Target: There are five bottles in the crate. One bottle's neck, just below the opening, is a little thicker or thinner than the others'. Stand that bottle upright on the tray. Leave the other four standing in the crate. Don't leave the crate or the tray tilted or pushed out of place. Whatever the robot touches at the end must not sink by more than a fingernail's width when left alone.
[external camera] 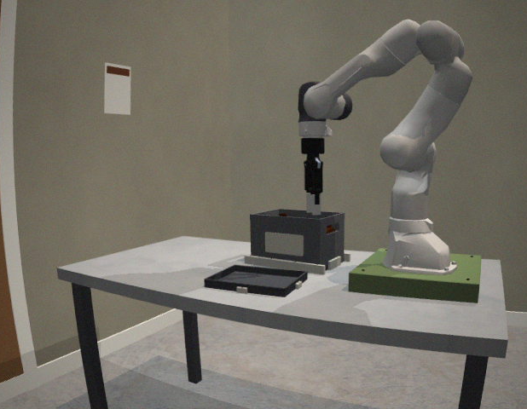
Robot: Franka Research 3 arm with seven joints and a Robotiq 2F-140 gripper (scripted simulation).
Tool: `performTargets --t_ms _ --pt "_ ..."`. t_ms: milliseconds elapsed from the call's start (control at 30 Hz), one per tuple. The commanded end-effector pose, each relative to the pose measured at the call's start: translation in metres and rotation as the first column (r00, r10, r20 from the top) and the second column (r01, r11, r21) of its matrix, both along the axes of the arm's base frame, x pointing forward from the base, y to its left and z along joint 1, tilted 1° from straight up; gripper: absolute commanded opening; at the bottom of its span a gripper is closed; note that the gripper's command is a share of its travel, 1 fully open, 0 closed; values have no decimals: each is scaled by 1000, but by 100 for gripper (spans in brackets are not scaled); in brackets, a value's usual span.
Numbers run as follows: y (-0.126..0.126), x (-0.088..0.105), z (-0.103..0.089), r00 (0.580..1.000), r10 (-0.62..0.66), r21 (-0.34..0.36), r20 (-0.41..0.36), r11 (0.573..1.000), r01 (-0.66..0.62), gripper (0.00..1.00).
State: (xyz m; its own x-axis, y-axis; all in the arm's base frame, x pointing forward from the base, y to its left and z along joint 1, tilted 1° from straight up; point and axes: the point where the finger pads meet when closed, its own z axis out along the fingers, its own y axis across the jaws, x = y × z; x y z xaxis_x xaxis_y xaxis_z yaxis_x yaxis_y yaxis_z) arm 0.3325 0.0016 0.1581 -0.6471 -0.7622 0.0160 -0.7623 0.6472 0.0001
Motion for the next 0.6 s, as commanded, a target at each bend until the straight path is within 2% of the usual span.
performTargets --t_ms 0,567 --pt "1 0 -1 1000 -4 1 0 1000 4 44" --pt "2 0 -1 1000 -4 1 0 1000 4 44"
